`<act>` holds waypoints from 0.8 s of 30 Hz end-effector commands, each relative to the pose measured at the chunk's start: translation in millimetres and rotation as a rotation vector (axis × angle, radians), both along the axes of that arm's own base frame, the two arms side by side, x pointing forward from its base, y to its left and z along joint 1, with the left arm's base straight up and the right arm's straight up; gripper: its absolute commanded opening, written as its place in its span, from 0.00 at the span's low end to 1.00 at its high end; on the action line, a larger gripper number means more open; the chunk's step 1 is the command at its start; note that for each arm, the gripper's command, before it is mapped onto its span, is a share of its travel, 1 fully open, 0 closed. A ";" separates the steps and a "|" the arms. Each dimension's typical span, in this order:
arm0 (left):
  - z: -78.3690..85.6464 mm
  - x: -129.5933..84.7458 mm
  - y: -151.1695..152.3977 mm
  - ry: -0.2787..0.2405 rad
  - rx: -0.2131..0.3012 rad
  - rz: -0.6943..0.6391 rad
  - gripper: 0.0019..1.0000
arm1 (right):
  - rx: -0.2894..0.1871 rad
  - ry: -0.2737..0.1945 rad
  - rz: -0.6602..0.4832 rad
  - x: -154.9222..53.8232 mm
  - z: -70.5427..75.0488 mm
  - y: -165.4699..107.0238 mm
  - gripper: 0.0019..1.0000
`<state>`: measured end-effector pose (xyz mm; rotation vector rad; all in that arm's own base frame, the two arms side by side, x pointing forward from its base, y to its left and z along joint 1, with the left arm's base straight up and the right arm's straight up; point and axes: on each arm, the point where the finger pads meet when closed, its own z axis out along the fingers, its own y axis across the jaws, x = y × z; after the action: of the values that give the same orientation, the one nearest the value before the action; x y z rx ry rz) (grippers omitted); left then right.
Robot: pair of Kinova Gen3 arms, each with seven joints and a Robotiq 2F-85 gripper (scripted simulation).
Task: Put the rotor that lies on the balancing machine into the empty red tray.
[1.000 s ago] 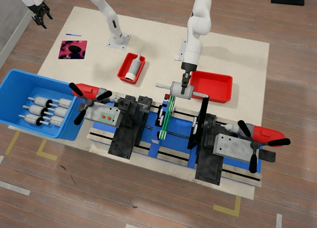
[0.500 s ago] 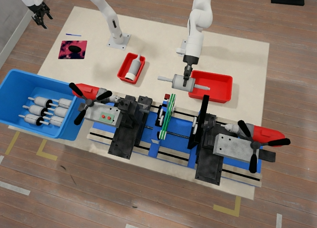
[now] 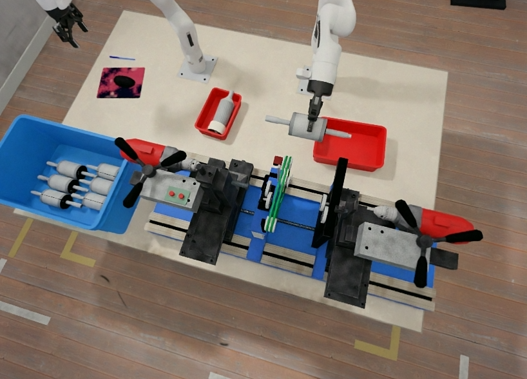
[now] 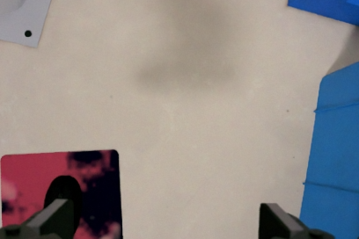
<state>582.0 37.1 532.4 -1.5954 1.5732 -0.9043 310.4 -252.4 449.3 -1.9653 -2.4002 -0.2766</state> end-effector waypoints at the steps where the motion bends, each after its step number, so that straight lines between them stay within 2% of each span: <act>1: 2.4 -8.0 0.0 -0.006 0.000 -0.001 0.10 | -0.001 -0.002 0.000 0.0 0.7 0.0 1.00; 24: 2.4 -58.9 -0.7 -0.006 0.000 -0.001 0.10 | -0.001 -0.002 0.000 0.0 0.7 0.0 1.00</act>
<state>526.1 36.3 532.7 -1.5941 1.5737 -0.9065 310.4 -252.4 449.3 -1.9653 -2.4002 -0.2766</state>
